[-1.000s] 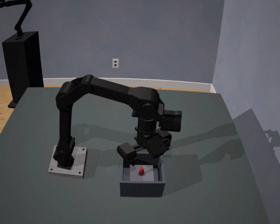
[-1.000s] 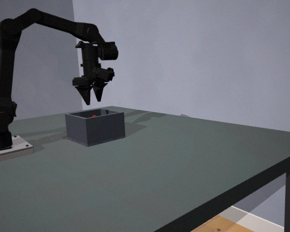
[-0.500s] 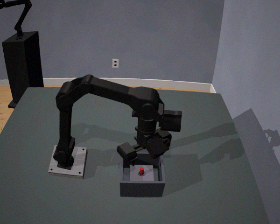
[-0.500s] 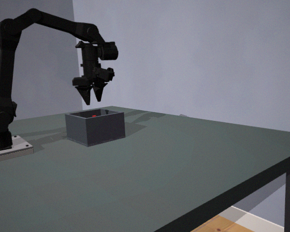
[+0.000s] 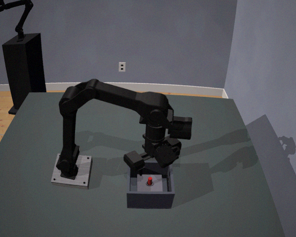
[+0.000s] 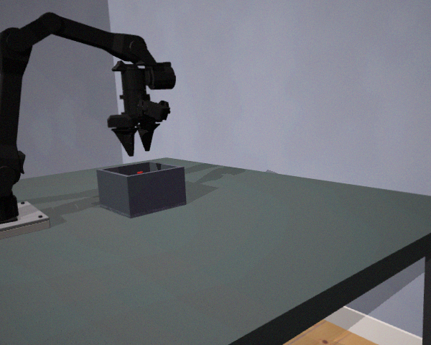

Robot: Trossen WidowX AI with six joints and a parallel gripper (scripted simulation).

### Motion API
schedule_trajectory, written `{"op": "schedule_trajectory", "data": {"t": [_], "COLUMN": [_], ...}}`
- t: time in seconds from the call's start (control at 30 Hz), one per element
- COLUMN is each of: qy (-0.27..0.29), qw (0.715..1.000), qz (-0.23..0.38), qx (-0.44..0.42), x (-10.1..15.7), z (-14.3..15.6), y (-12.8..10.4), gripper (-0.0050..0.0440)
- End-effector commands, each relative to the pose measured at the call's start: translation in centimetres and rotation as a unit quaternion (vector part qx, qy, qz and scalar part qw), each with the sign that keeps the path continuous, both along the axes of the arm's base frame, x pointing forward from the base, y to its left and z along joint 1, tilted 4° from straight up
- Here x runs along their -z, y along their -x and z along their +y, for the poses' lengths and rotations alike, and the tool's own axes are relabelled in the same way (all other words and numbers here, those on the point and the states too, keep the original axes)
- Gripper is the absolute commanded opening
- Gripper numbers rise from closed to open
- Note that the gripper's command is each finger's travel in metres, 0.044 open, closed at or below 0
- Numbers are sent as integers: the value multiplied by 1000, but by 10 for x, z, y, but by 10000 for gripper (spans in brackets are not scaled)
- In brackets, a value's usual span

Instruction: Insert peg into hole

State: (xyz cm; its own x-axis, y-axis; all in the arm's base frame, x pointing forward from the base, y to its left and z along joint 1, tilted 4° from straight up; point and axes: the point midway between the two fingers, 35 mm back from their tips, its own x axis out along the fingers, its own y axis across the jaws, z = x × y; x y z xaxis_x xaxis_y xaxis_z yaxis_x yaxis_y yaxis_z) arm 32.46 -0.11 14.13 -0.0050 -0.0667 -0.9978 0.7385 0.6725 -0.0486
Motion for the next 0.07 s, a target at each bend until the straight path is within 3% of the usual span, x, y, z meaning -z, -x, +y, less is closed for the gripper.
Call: {"op": "schedule_trajectory", "data": {"t": [0.0, 0.03], "qy": [0, 0], "qw": [1000, 1000], "qz": [0, 0], "qx": [0, 0], "x": [0, 0], "z": [0, 0], "y": [0, 0], "gripper": [440, 440]}}
